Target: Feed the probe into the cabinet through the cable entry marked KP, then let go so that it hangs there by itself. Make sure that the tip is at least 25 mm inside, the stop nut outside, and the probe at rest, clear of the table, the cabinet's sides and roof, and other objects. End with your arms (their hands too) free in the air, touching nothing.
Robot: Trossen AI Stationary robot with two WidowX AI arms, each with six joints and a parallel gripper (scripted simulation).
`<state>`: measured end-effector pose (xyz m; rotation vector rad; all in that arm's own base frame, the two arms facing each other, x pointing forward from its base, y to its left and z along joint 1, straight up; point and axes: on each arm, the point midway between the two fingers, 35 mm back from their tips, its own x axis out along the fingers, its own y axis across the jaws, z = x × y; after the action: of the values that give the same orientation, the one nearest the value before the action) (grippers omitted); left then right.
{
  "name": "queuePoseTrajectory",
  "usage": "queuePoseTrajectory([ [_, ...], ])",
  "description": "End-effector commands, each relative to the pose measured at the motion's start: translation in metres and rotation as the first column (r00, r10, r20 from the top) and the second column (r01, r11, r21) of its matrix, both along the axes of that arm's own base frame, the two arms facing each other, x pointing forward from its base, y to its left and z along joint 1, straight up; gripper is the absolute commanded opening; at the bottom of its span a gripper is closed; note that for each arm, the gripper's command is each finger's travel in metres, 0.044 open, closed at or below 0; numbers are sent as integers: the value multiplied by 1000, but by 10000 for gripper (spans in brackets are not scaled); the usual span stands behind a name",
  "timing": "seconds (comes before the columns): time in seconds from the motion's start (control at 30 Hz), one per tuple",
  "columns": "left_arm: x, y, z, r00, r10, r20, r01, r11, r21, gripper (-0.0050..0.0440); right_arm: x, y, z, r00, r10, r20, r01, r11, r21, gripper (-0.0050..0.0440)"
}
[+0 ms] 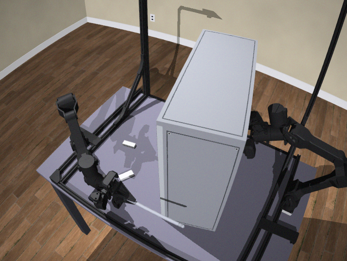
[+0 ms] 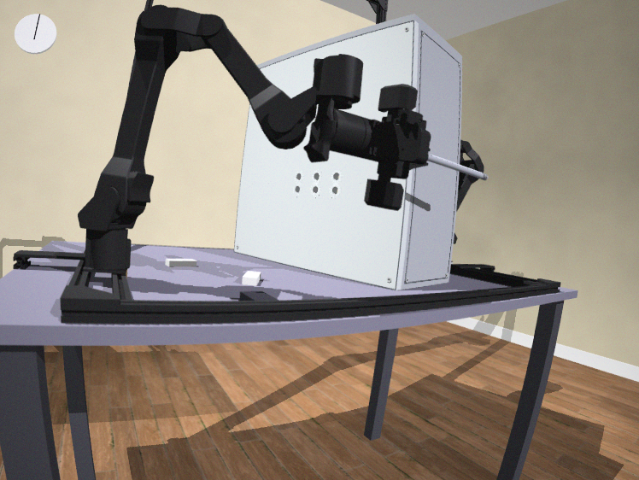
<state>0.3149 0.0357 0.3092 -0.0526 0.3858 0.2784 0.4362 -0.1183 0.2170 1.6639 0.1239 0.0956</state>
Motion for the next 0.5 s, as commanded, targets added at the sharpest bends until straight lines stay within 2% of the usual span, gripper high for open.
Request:
queuePoseTrajectory([
  [0.0,0,0,2,1000,3,5,-3,1000,-1,440,-3,5,3,1000,-19,-3,19,1000,11,0],
  [0.47,0,0,2,1000,3,5,-3,1000,-1,440,-7,30,18,996,-90,-2,90,995,44,0],
])
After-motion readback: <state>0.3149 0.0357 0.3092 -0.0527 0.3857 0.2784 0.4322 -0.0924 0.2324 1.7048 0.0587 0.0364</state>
